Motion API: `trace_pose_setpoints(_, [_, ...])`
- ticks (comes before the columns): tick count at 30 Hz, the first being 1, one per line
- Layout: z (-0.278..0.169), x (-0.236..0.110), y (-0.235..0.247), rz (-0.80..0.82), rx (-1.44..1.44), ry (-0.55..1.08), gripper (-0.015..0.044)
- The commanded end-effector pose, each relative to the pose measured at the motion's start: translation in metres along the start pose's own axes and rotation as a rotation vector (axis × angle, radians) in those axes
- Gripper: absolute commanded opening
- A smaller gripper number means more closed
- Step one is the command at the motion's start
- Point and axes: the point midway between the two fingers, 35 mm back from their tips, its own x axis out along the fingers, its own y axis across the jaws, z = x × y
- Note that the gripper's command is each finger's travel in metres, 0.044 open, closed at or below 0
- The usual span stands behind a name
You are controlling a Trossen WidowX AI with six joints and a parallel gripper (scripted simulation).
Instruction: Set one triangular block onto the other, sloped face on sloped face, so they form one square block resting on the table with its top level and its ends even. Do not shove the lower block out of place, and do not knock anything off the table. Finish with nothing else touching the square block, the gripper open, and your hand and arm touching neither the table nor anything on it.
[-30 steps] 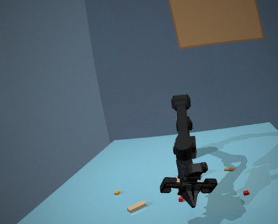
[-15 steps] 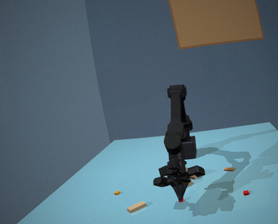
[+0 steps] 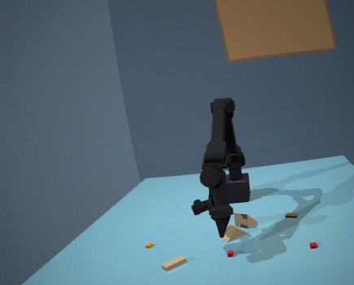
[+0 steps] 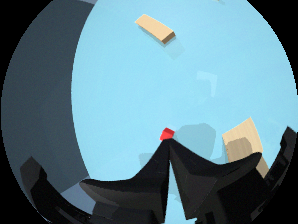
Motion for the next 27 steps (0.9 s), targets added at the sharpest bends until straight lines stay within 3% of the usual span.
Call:
trace_pose_setpoints(1, [-0.002,-0.032,-0.07,-0.21,0.558,-0.035,0.0])
trace_pose_setpoints(10, [-0.013,-0.068,-0.135,-0.405,1.076,-0.151,0.0])
trace_pose_setpoints(27, [-0.013,-0.063,-0.139,-0.411,1.088,-0.154,0.0])
